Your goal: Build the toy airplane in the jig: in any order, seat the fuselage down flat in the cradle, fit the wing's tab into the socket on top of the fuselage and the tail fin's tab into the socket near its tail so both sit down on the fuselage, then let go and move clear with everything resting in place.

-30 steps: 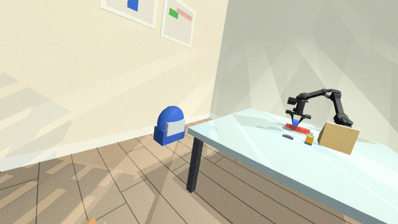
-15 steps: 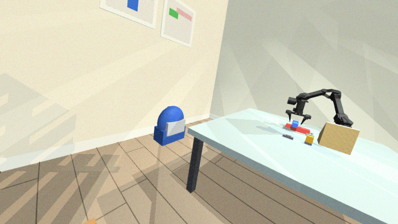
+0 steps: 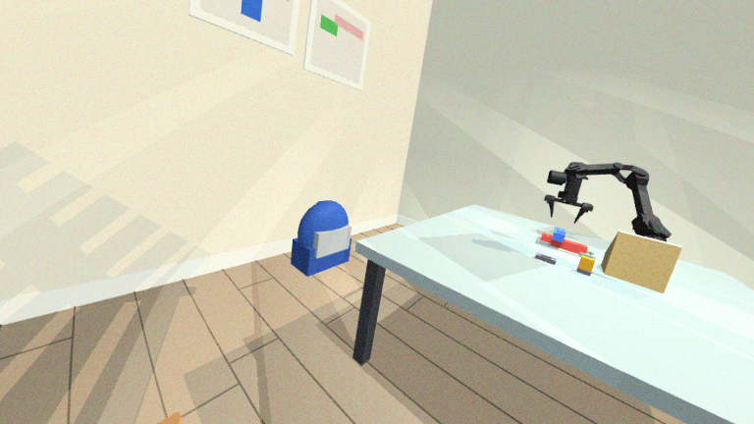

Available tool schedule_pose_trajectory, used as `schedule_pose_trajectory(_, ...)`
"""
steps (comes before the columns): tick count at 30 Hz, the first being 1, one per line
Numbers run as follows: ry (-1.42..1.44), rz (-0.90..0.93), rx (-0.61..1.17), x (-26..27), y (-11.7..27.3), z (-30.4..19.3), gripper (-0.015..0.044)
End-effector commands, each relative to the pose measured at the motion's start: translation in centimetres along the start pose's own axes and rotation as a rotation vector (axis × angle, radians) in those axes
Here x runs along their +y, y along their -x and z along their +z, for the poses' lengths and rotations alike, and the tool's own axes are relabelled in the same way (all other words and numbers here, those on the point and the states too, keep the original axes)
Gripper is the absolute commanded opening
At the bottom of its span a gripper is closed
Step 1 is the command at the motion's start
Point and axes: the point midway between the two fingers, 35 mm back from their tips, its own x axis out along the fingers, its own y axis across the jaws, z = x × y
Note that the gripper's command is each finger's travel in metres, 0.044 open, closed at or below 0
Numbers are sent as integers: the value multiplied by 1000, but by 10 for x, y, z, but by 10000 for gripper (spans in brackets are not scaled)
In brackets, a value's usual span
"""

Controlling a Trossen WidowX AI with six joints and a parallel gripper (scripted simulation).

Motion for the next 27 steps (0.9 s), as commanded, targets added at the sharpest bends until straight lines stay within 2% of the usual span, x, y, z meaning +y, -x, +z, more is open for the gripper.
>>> schedule_pose_trajectory(1,0,-5,1,-1,20,0,440)
schedule_pose_trajectory(6,64,-5,1,0,20,0,440)
schedule_pose_trajectory(21,1491,-3,4,1,15,1,440)
schedule_pose_trajectory(27,1556,-3,4,1,15,1,440)
